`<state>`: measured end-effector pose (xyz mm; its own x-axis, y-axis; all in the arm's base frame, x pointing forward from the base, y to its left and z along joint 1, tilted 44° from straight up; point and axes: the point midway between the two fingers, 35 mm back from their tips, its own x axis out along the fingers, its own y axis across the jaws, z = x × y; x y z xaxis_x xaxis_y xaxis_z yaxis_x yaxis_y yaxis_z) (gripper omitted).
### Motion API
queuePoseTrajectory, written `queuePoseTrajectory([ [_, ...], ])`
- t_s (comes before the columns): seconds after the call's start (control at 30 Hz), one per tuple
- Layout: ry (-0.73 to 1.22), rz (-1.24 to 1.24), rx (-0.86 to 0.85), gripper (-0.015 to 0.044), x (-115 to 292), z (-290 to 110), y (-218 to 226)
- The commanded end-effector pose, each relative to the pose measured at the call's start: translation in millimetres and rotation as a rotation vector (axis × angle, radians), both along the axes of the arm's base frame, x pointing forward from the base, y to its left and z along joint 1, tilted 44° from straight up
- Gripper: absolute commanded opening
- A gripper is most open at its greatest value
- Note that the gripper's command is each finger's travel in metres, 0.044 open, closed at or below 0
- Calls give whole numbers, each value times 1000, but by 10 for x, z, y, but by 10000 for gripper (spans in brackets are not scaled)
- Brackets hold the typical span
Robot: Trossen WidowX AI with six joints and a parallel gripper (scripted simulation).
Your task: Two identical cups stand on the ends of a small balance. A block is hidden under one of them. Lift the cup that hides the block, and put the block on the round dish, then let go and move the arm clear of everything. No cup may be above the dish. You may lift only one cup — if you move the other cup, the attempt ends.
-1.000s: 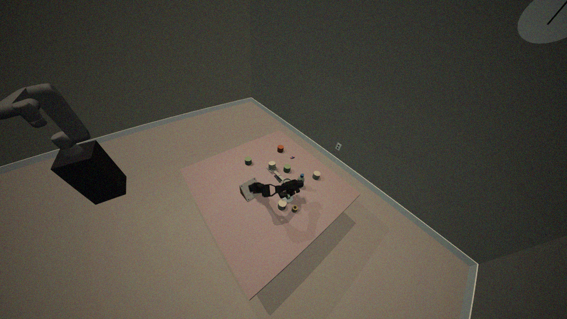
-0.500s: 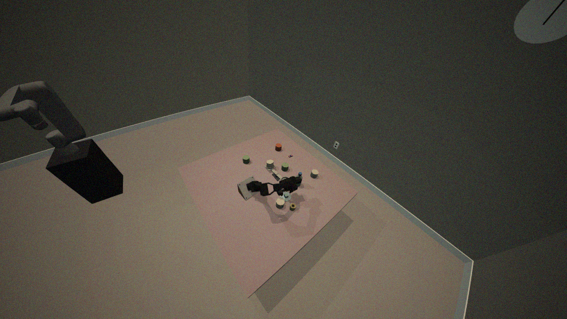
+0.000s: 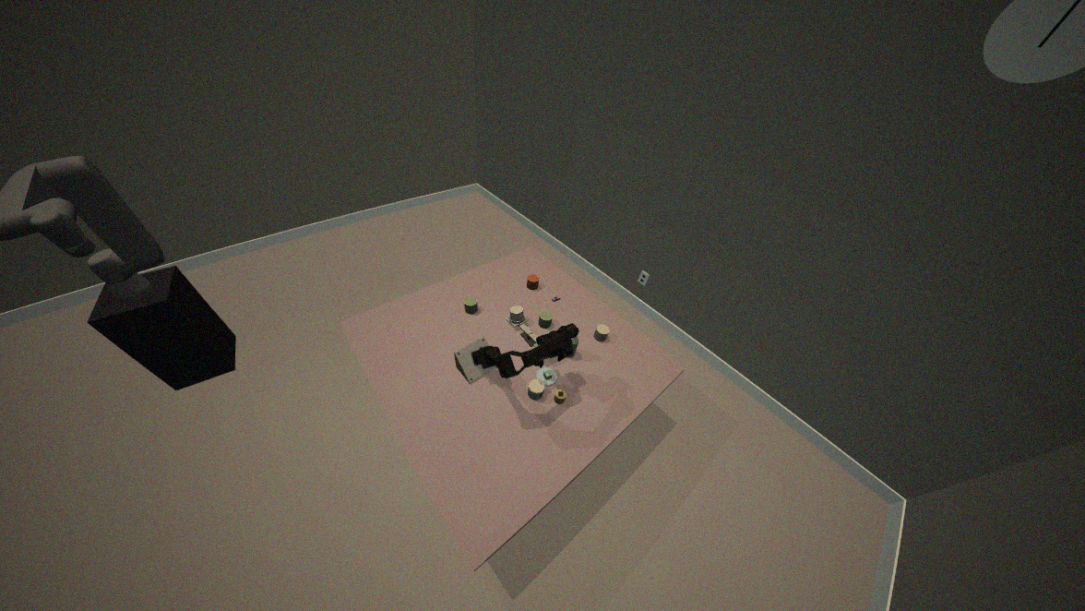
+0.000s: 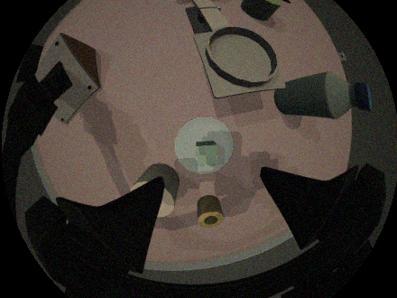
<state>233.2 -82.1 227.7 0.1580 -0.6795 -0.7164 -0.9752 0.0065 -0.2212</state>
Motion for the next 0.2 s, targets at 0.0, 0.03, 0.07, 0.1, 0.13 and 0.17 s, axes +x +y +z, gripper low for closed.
queuePoseTrajectory([
  [0.0, 0, -5, -4, 440, -17, 37, 24],
  [0.03, 0, -5, -4, 440, -17, 37, 24],
  [0.07, 0, -5, -4, 440, -17, 37, 24],
  [0.1, 0, -5, -4, 440, -17, 37, 24],
  [0.13, 0, -5, -4, 440, -17, 37, 24],
  [0.17, 0, -5, -4, 440, -17, 37, 24],
])
